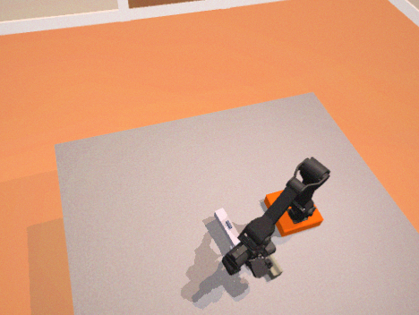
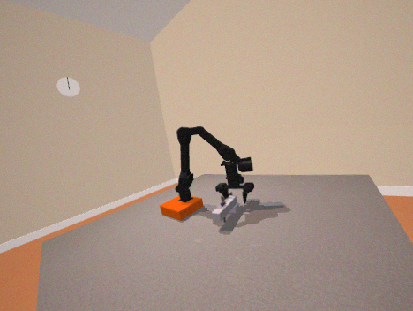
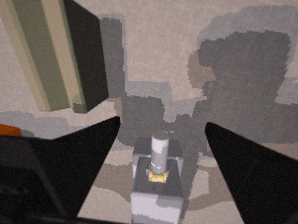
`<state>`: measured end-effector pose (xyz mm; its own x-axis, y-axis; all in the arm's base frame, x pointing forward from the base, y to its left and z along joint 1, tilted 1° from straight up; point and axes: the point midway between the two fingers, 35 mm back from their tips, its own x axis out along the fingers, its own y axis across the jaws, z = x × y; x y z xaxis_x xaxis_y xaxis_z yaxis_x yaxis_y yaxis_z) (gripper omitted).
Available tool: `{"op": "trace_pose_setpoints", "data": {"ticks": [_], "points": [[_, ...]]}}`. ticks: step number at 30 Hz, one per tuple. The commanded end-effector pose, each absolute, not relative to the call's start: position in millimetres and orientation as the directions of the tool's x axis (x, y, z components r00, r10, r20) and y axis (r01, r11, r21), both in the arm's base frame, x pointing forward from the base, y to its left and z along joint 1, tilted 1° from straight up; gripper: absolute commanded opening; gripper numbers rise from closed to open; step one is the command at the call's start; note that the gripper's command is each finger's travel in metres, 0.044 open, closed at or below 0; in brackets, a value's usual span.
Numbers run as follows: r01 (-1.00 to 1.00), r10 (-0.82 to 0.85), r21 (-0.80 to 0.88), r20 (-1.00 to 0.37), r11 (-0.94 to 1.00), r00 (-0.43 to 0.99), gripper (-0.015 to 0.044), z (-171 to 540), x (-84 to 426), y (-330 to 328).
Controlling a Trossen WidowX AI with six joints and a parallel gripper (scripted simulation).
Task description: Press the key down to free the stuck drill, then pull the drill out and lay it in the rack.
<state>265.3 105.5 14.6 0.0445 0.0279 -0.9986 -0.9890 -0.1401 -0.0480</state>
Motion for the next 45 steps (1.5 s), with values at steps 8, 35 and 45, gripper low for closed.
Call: {"op": "trace_pose_setpoints", "data": {"ticks": [8,35,45], "points": [[-0.989,0.028,-0.048,-0.999,-0.14,0.045,0.0151,15,265,106],[-0.988,0.025,-0.044,-0.999,-0.146,0.041,0.0,15,263,121],[-0.988,0.026,-0.044,-0.999,-0.146,0.041,0.0,16,262,136]]}}
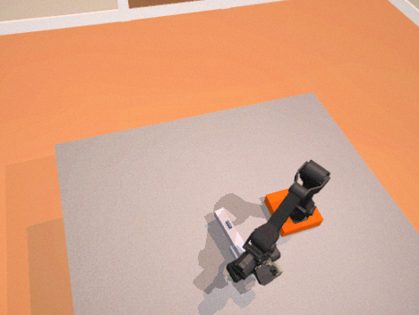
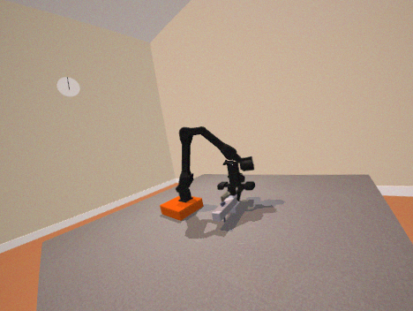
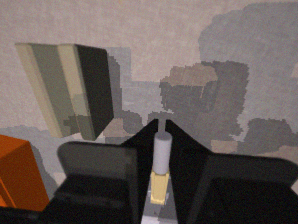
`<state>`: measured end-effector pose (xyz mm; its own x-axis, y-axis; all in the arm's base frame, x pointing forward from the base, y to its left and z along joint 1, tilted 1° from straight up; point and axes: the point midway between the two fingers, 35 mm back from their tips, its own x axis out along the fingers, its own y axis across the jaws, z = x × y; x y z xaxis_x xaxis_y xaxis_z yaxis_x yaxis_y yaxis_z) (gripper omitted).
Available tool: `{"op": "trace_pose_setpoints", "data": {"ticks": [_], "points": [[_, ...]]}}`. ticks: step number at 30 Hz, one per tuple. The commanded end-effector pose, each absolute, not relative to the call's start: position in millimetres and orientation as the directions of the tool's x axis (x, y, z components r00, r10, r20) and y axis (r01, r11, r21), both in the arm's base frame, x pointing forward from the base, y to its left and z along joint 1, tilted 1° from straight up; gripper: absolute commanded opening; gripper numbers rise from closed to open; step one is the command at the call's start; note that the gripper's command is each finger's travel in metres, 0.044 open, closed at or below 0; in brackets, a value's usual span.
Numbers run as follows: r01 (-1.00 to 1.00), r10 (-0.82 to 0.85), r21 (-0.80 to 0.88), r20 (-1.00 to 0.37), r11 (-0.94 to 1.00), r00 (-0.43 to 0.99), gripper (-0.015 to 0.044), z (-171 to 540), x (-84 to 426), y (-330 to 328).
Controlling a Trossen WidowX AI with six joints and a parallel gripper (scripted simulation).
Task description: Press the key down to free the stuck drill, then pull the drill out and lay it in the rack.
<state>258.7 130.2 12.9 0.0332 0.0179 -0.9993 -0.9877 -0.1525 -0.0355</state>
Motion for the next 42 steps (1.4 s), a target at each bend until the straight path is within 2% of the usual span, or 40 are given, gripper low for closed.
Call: {"op": "trace_pose_setpoints", "data": {"ticks": [1,11,28,42], "points": [[-0.988,0.026,-0.044,-0.999,-0.146,0.041,0.0,16,262,137],[-0.988,0.027,-0.044,-0.999,-0.146,0.041,0.0,16,260,152],[-0.988,0.026,-0.044,-0.999,-0.146,0.04,0.044,13,259,141],[-0.988,0.026,-0.044,-0.999,-0.146,0.041,0.044,11,262,134]]}}
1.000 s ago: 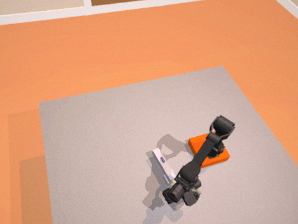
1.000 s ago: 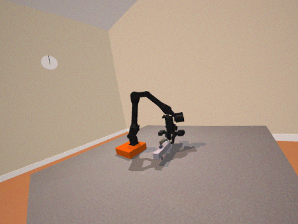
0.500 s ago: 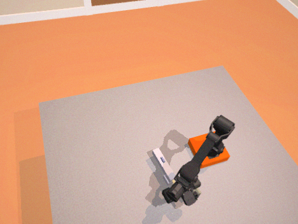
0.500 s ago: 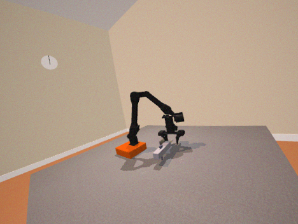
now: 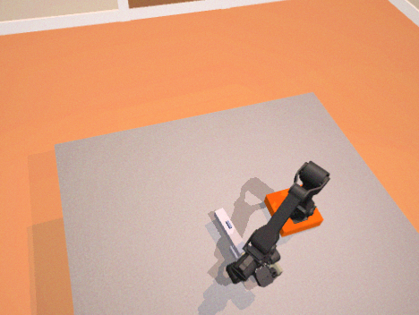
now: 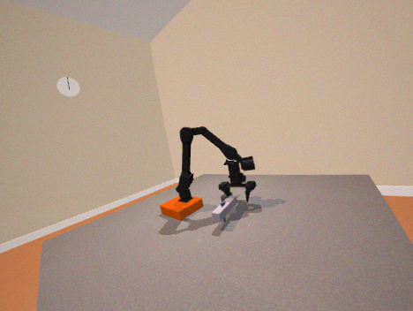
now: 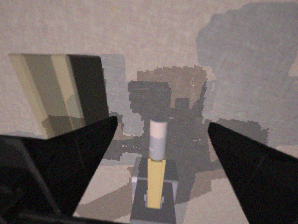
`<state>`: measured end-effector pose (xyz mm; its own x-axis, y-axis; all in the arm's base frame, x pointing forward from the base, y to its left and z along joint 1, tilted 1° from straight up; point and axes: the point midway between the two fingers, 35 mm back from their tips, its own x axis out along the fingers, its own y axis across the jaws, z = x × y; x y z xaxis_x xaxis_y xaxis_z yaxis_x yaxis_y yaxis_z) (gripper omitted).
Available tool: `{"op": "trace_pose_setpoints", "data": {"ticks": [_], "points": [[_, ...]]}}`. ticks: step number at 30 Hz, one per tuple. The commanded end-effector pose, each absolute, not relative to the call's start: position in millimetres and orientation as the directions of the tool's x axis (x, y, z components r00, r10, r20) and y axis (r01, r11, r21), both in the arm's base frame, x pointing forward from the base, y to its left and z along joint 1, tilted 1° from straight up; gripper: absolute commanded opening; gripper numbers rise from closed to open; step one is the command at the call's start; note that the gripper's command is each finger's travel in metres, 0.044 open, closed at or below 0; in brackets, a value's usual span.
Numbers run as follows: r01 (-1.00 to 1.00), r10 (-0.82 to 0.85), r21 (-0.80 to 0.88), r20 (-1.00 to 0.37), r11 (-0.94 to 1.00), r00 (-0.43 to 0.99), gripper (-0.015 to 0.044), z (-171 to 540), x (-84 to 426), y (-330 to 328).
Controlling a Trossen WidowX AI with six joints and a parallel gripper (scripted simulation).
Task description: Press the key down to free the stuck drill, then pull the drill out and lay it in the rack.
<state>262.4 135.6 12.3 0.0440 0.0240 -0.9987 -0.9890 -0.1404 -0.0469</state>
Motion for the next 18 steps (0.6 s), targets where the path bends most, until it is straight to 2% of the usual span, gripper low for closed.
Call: {"op": "trace_pose_setpoints", "data": {"ticks": [1,16,18], "points": [[-0.988,0.026,-0.044,-0.999,-0.146,0.041,0.044,11.0,261.7,133.2],[-0.988,0.025,-0.044,-0.999,-0.146,0.041,0.044,8.4,261.1,127.1],[-0.989,0.024,-0.048,-0.999,-0.14,0.046,0.0387,9.9,263.2,128.4]]}}
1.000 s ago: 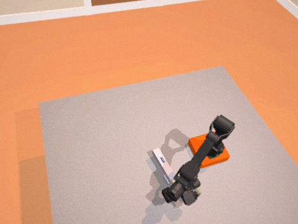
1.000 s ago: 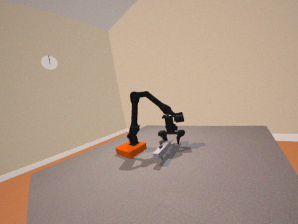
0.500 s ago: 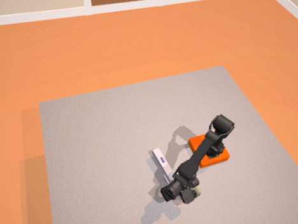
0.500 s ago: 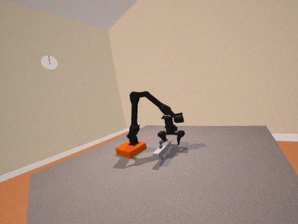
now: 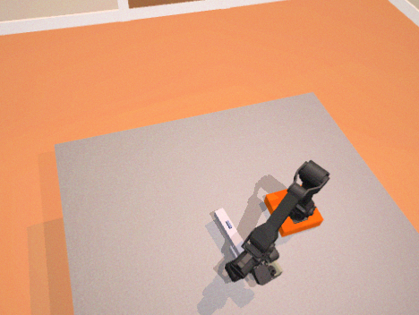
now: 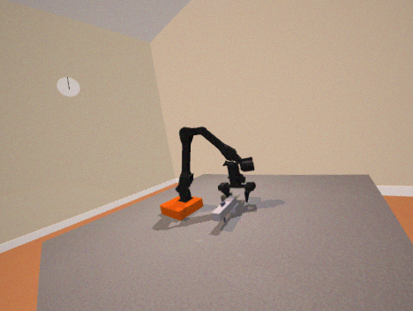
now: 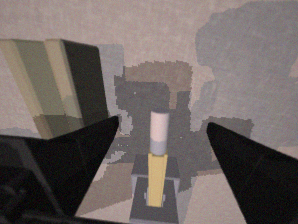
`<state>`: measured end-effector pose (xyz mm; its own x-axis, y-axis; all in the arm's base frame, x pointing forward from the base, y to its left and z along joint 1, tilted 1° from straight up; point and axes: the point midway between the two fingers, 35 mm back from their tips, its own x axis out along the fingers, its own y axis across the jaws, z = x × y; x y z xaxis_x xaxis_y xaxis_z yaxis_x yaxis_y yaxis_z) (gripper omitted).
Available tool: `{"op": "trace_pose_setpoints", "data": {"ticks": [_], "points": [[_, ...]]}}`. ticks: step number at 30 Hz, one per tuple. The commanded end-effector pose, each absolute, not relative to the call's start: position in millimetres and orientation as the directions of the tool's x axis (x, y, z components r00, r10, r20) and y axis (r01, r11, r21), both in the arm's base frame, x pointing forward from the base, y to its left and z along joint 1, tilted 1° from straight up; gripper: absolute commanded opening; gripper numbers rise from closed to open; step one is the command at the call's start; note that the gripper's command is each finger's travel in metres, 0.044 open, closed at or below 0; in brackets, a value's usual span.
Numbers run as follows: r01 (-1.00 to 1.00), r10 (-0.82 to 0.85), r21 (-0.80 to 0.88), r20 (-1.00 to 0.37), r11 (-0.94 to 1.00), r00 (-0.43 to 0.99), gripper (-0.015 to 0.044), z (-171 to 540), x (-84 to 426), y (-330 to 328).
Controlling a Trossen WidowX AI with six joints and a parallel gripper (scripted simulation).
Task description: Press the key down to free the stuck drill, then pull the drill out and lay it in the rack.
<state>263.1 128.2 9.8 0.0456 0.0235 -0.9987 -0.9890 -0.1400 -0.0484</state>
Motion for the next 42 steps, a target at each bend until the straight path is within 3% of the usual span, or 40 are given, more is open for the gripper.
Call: {"op": "trace_pose_setpoints", "data": {"ticks": [1,13,20,42], "points": [[-0.989,0.024,-0.048,-0.999,-0.14,0.046,0.0361,9.9,263.2,128.4],[-0.989,0.024,-0.048,-0.999,-0.14,0.046,0.0046,9.9,263.2,128.4],[-0.989,0.024,-0.048,-0.999,-0.14,0.046,0.0,9.9,263.2,128.4],[-0.988,0.025,-0.044,-0.999,-0.146,0.041,0.0,13.1,259.8,127.9]]}}
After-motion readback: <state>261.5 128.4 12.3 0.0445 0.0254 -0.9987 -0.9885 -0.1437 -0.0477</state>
